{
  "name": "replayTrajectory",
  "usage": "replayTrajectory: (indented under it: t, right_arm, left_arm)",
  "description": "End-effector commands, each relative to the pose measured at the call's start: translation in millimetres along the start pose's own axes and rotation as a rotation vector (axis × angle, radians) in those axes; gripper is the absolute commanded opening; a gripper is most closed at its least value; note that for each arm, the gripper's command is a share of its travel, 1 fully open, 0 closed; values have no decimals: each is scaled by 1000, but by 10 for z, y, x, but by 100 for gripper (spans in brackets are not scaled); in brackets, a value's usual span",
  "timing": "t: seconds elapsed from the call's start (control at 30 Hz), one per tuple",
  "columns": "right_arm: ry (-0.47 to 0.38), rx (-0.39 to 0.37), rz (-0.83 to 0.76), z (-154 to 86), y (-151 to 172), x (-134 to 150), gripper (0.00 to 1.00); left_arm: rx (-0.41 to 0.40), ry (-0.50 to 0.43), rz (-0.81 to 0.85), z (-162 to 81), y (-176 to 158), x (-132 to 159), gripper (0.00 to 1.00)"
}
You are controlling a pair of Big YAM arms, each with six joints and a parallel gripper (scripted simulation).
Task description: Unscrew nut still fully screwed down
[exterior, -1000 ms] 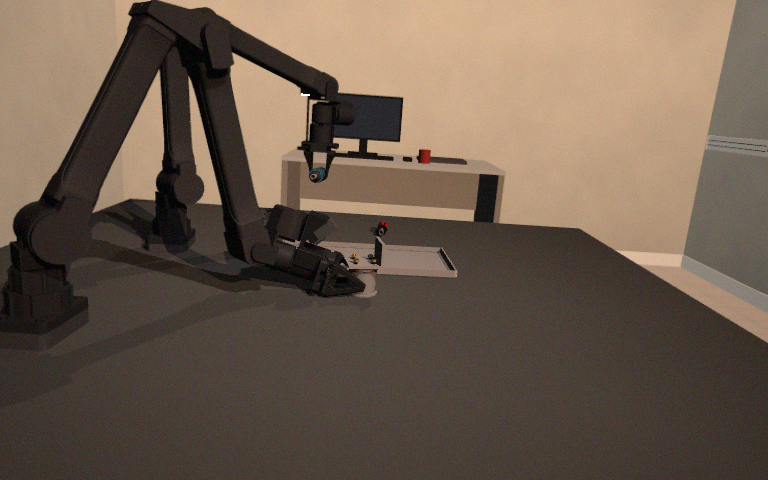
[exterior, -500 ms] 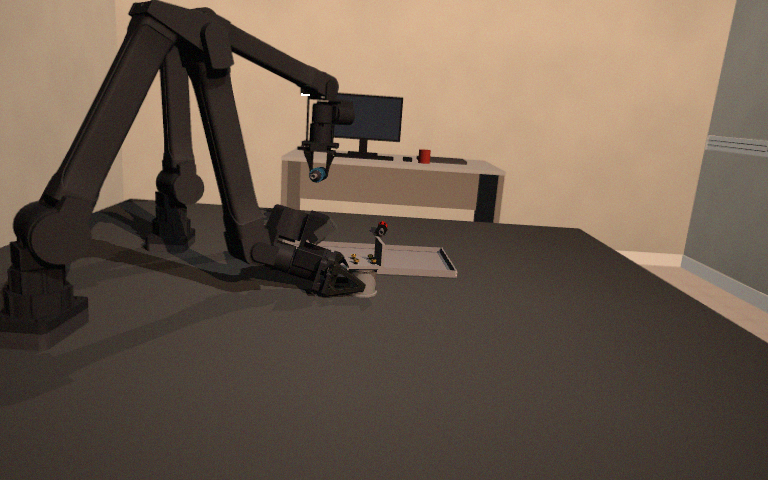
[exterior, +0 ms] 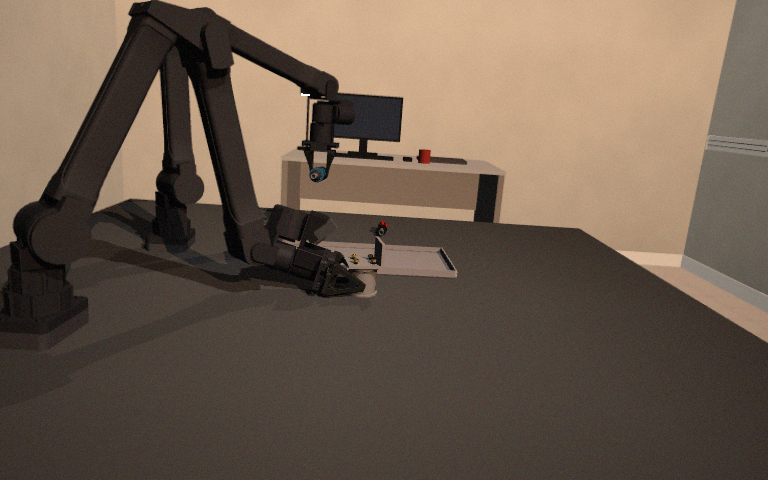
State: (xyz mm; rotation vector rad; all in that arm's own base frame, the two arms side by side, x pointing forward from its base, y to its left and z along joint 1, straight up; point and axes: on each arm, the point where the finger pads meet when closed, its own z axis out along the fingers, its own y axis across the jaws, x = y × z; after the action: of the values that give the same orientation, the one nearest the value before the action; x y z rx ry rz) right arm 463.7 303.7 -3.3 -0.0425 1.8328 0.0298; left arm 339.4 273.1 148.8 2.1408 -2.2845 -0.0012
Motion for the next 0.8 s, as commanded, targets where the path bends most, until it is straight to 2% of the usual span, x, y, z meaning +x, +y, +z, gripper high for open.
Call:
replayTrajectory:
  t: [0.0,0.63,0.77]
  right_arm:
    - [-19,-4,18,34,40,-97,59]
    - [-19,-4,18,34,40,-97,59]
    - [-19,-4,18,34,40,-97,59]
  left_arm:
    - [79,-72,-8,-489,-179,-172,42]
    - [83,-75,-11,-510,-168,-197,42]
    - [101,-92,-11,-432,-217,-242,42]
